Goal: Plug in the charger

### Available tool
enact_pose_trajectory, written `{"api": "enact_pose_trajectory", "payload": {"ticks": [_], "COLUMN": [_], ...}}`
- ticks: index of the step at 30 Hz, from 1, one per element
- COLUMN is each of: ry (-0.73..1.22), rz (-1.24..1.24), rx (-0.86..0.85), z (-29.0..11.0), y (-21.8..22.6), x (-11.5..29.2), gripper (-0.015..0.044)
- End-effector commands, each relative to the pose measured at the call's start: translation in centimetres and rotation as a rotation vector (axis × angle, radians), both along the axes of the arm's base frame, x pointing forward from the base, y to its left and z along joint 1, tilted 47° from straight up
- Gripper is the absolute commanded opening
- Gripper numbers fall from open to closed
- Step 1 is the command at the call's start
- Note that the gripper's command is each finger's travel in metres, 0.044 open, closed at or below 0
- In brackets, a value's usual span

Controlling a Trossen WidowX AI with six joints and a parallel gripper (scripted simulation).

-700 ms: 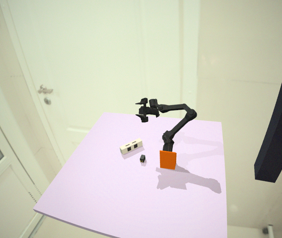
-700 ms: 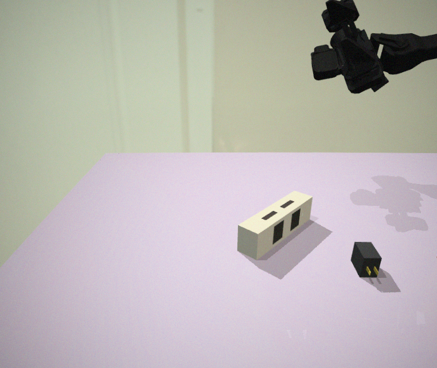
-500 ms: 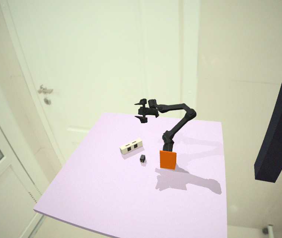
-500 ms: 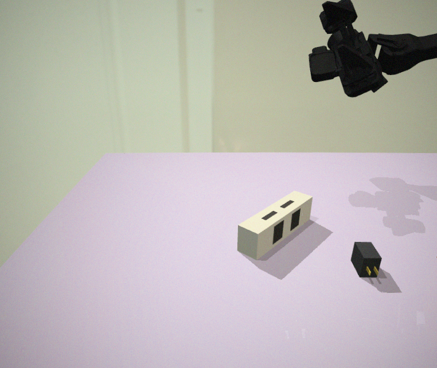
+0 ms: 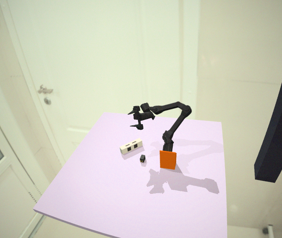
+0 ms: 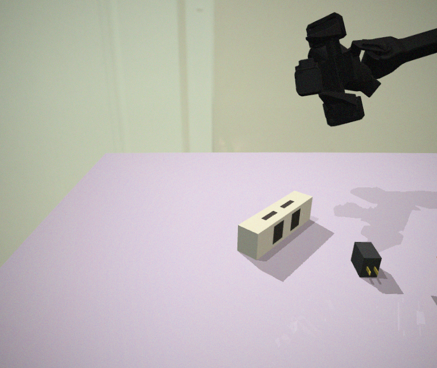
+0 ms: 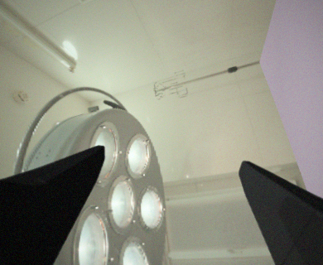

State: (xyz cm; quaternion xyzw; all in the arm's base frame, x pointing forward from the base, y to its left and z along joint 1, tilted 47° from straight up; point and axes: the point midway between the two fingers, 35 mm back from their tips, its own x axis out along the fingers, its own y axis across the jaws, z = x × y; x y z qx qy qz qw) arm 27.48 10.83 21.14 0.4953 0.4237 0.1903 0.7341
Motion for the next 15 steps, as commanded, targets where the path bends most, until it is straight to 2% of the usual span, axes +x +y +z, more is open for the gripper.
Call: {"api": "enact_pose_trajectory", "payload": {"ticks": [1, 15], "ry": [0.003, 0.041], "rz": [0.010, 0.144], "rx": [-0.110, -0.520], "z": [-2.0, -9.5], "y": [-0.1, -0.7], "x": [0.6, 0.9], "gripper": [0.0440, 0.0440]}}
